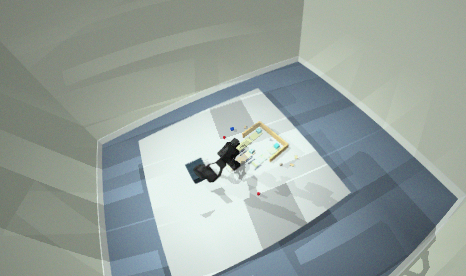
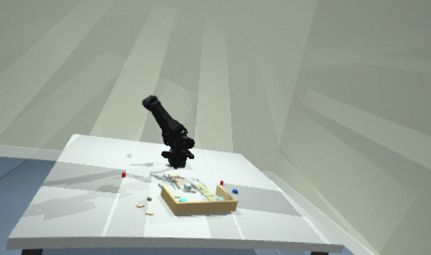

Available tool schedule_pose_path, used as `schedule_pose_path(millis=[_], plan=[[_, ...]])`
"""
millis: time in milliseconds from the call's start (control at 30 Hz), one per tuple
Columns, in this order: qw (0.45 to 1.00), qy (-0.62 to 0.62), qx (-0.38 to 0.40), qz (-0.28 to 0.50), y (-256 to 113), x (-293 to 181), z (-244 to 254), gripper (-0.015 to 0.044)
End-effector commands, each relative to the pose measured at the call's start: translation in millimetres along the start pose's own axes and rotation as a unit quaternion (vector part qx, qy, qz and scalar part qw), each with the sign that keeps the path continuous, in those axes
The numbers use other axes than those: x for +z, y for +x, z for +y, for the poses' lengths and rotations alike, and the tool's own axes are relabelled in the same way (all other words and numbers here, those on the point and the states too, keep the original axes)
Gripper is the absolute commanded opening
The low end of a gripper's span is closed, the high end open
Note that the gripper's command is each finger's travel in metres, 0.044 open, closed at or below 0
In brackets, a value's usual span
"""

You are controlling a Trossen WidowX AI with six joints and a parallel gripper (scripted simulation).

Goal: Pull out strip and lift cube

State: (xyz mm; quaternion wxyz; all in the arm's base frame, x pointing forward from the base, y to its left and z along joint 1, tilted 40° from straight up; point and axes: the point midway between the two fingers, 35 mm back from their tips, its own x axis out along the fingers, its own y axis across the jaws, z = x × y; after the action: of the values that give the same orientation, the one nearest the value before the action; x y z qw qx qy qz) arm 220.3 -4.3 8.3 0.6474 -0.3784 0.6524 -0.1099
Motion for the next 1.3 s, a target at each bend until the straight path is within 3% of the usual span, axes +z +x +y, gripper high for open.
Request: schedule_pose_path(millis=[0,433,1267], plan=[[0.999,-0.046,0.003,0.002,-1.6,16.5,-0.6,0.0105],[0.999,-0.051,0.003,0.000,-8.4,65.1,-4.9,0.0440],[0.999,-0.049,0.003,-0.002,-22.5,161.7,-13.7,0.0440]])
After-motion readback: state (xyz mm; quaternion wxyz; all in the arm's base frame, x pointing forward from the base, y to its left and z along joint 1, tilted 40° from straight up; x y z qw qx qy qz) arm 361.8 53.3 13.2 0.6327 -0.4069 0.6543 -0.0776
